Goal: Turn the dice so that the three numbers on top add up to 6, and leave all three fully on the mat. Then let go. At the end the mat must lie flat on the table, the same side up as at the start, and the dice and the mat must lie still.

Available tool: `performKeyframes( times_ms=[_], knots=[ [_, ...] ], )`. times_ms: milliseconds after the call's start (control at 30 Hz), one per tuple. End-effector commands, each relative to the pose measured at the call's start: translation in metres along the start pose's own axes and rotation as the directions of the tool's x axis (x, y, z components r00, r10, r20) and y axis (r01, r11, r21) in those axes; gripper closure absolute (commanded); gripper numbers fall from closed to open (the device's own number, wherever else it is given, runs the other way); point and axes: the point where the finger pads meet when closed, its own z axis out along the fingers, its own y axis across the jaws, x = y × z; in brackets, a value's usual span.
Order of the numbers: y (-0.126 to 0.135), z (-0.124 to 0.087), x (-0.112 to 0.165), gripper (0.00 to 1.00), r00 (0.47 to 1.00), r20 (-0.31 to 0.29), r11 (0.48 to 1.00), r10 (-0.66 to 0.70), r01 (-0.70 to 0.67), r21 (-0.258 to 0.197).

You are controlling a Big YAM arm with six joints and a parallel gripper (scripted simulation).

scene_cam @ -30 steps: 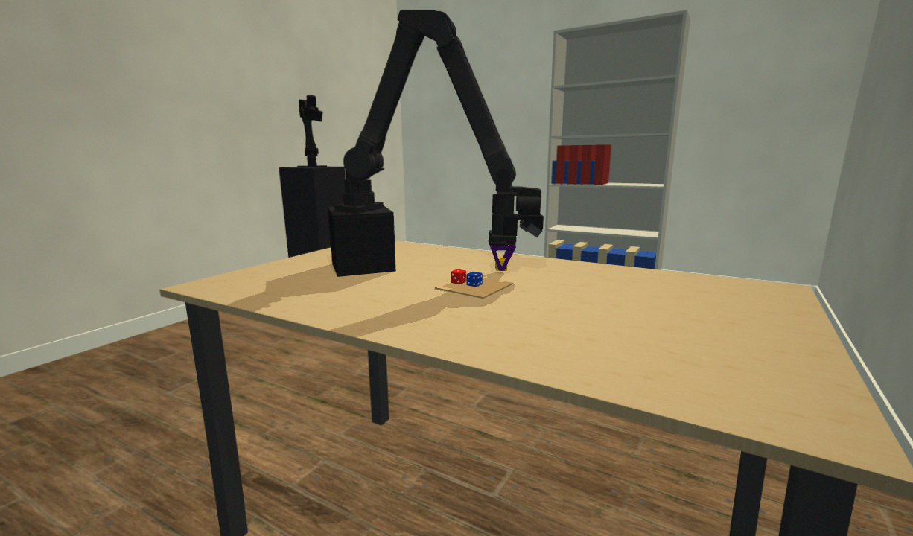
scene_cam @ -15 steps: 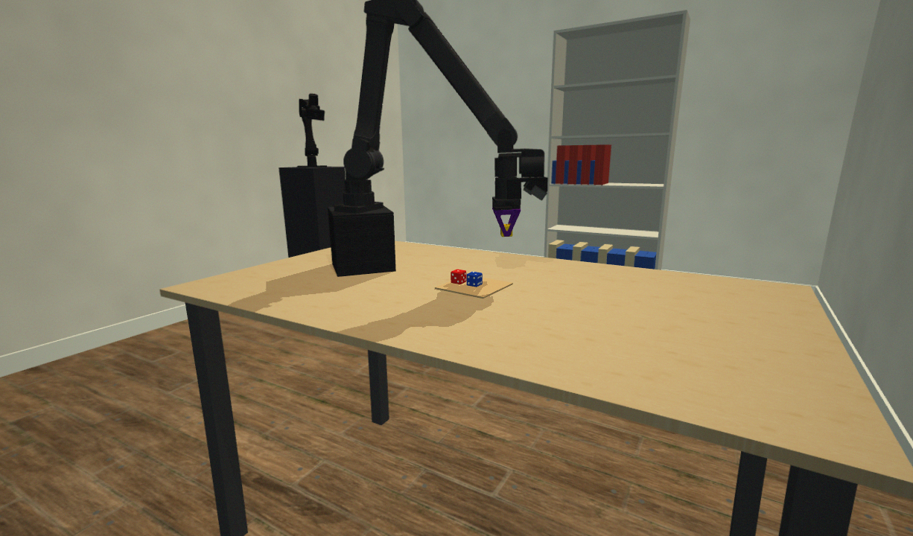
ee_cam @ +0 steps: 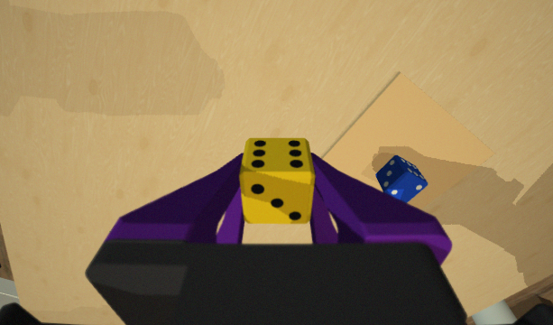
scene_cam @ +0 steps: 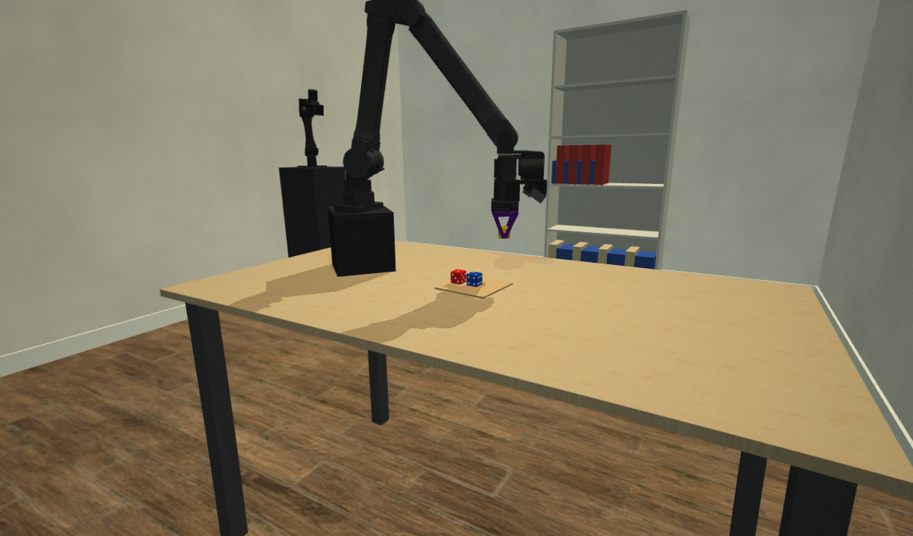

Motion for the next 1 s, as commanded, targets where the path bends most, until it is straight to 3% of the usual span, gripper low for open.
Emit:
performKeyframes(
  times_ms=[0,67,133,300,400,500,767,967],
  knots=[
    [-0.058,-0.020,-0.016,0.74,0.981,0.053,0.982,0.187,-0.187,0.007],
    [-0.080,-0.019,-0.010,0.74,0.964,0.050,0.965,0.262,-0.263,0.005],
    [-0.080,-0.019,-0.010,0.74,0.964,0.050,0.965,0.262,-0.263,0.005],
    [-0.154,-0.019,0.019,0.74,0.861,0.044,0.862,0.506,-0.506,0.001],
    [-0.148,-0.010,0.039,0.74,0.854,0.007,0.854,0.520,-0.520,0.001],
    [-0.146,-0.016,0.022,0.74,0.865,0.036,0.866,0.500,-0.501,-0.001],
    [-0.155,-0.017,0.027,0.74,0.859,0.040,0.860,0.510,-0.510,0.002],
    [-0.142,0.001,0.029,0.74,0.872,0.021,0.872,0.490,-0.490,0.001]
  ],
)
